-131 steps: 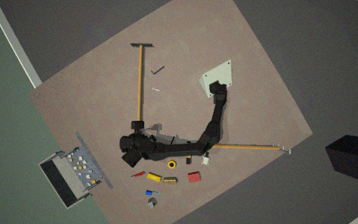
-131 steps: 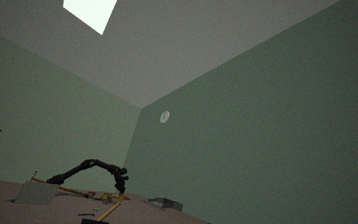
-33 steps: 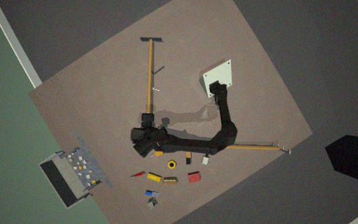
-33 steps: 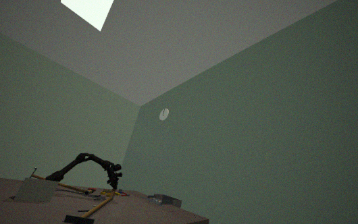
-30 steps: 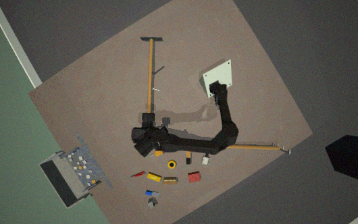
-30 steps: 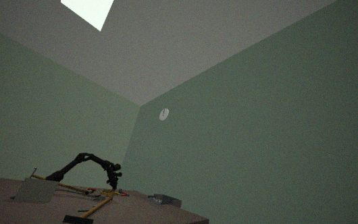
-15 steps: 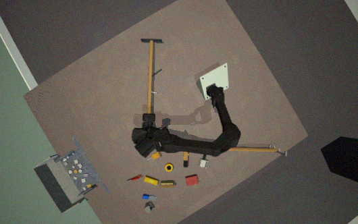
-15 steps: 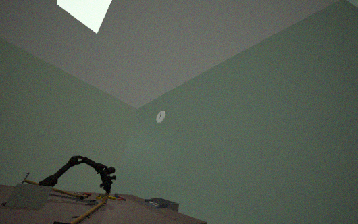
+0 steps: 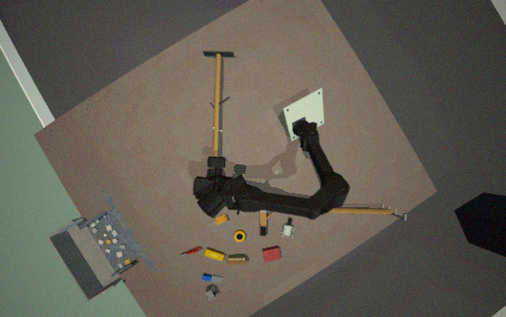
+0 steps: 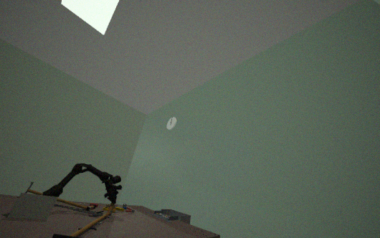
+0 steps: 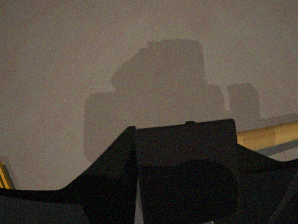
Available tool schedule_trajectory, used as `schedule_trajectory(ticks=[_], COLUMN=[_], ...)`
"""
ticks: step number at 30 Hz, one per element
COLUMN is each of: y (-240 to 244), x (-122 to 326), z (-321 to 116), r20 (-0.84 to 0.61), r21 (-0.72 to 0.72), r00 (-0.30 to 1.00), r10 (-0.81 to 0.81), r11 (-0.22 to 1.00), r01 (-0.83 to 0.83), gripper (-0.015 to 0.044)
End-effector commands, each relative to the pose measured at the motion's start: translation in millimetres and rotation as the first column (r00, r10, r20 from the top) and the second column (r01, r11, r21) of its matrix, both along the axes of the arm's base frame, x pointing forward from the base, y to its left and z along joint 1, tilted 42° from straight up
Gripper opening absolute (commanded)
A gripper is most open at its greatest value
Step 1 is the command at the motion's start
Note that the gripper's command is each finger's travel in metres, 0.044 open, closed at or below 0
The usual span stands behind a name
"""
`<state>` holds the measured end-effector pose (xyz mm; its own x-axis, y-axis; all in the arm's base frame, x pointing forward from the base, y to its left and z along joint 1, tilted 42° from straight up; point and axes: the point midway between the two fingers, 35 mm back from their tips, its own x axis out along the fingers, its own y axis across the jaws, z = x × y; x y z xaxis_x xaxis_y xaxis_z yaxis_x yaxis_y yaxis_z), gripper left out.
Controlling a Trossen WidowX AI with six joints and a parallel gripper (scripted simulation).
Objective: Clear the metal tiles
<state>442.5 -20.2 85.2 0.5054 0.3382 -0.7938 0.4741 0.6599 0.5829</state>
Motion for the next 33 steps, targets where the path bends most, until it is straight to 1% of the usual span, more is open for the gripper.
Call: schedule_trajectory(ticks=[1,33], y=[-5.3,-6.1], x=[-4.5,-53.4], z=[5.2,-3.2], r20=[0.019,0.017], r21=[-0.009,-0.009], r00=[1.0,1.0], r10=[-0.007,-0.007], r11=[1.0,1.0], r01=[0.007,0.007], gripper=[0.0,0.0])
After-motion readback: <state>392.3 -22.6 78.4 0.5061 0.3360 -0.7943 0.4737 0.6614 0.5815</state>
